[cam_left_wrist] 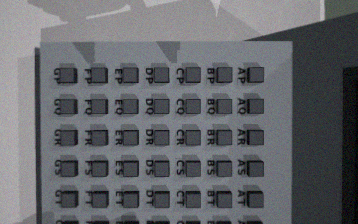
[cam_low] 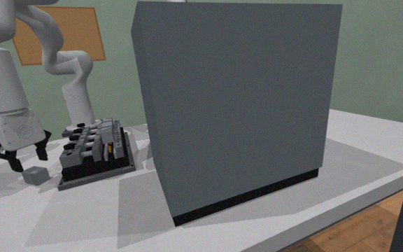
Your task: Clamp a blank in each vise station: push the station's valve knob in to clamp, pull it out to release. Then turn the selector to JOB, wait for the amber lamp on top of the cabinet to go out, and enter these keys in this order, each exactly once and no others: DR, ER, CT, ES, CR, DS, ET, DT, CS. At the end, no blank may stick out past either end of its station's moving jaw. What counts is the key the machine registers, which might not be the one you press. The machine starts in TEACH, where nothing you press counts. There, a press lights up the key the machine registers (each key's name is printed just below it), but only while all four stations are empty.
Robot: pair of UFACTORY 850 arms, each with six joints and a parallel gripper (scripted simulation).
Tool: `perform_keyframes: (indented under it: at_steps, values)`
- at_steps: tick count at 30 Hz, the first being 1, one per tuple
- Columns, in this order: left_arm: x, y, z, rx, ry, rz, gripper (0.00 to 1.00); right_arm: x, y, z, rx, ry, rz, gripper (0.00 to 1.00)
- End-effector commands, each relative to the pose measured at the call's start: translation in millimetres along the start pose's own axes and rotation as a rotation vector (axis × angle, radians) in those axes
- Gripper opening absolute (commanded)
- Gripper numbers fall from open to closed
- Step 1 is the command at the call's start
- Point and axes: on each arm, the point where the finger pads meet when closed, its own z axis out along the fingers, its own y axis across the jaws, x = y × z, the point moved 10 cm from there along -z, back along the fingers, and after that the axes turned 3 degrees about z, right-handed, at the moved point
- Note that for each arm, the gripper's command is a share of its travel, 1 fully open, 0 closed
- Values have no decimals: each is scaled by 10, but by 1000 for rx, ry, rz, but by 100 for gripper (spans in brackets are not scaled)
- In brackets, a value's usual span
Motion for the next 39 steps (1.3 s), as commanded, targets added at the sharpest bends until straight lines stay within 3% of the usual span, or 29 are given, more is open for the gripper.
perform_keyframes:
  at_steps: [1,24,25,39]
  values:
    - [-1,10,-7,-2,-1,-1,100,-6,-7,36,2,-1,0,69]
    - [-1,10,-7,-2,-1,-1,100,-7,-8,257,2,-1,0,69]
    - [-1,10,-7,-2,-1,-1,100,-7,-8,257,2,-1,0,0]
    - [-1,10,-7,-2,-1,-1,100,-7,-8,227,2,-1,0,0]
